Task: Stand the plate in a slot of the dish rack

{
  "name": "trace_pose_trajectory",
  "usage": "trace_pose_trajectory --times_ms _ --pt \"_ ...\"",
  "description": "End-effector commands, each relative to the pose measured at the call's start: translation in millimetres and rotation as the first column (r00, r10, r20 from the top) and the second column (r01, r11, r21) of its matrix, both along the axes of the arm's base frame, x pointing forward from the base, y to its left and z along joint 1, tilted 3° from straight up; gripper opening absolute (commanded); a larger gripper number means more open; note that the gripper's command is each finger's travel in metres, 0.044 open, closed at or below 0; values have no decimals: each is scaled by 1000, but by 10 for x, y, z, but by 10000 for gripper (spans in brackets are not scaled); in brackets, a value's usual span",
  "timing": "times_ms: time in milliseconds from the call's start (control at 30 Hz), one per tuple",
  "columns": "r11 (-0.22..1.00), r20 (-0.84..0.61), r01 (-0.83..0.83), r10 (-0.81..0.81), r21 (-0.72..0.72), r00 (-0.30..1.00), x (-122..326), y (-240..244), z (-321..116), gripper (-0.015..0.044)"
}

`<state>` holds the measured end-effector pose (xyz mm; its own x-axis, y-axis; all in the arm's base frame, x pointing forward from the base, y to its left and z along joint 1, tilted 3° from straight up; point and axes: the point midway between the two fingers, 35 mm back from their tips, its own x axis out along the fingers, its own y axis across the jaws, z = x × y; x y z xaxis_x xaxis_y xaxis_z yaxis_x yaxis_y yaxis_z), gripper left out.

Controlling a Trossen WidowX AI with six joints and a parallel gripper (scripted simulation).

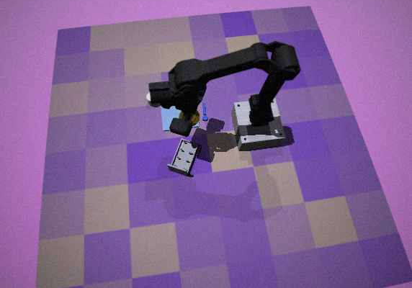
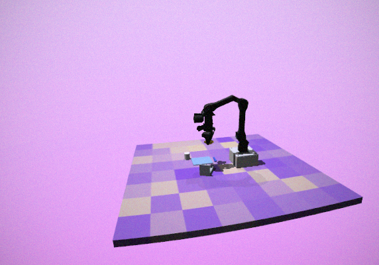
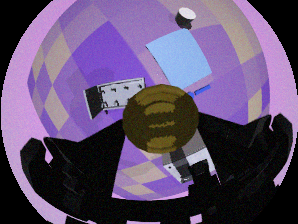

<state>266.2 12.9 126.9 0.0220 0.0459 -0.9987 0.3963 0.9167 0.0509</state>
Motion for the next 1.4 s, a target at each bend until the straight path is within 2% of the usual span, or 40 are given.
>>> trace_pose_trajectory --times_ms 0,400,733,1067,1367 --pt "1000 14 -2 2 31 1000 39 32 -64 0" --pt "959 182 -160 118 232 976 442 126 -545 0" --pt "889 371 -321 191 327 909 670 148 -856 0" --pt "801 576 -493 237 340 782 805 166 -1080 0" --pt "718 745 -642 267 269 611 826 167 -1208 0"
